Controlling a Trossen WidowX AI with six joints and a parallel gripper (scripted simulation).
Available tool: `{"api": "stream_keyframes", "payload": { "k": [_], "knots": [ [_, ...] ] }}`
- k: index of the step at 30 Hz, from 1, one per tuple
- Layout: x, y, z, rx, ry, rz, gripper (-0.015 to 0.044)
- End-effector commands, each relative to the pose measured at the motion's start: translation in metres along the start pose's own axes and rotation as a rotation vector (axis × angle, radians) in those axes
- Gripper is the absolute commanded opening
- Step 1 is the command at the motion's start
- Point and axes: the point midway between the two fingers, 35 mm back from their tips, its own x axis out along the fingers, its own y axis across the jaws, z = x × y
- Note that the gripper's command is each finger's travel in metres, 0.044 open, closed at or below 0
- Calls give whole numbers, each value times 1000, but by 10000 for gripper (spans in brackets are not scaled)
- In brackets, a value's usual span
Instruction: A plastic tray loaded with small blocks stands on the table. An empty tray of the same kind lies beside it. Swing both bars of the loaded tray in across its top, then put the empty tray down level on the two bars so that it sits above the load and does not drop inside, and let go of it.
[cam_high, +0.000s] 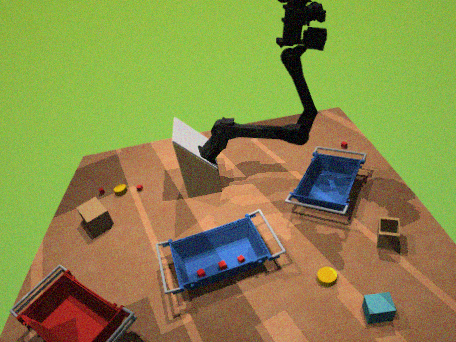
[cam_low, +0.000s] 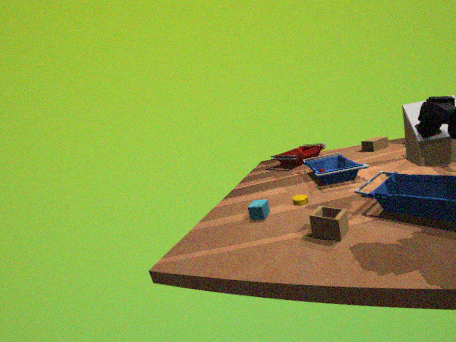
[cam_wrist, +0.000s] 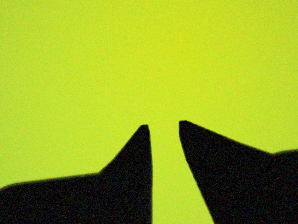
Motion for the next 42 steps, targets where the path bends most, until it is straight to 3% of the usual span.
{"api": "stream_keyframes", "payload": {
  "k": [1, 9, 17, 32, 42],
  "knots": [
    [22, 7, -57, 118, 178, 83, 83],
    [35, 65, -158, 303, 495, 305, 83],
    [14, 160, -231, 430, 778, 596, 83],
    [-98, 321, -282, 575, 1224, 1066, 83],
    [-184, 381, -279, 578, 1451, 1323, 83]
  ]
}}
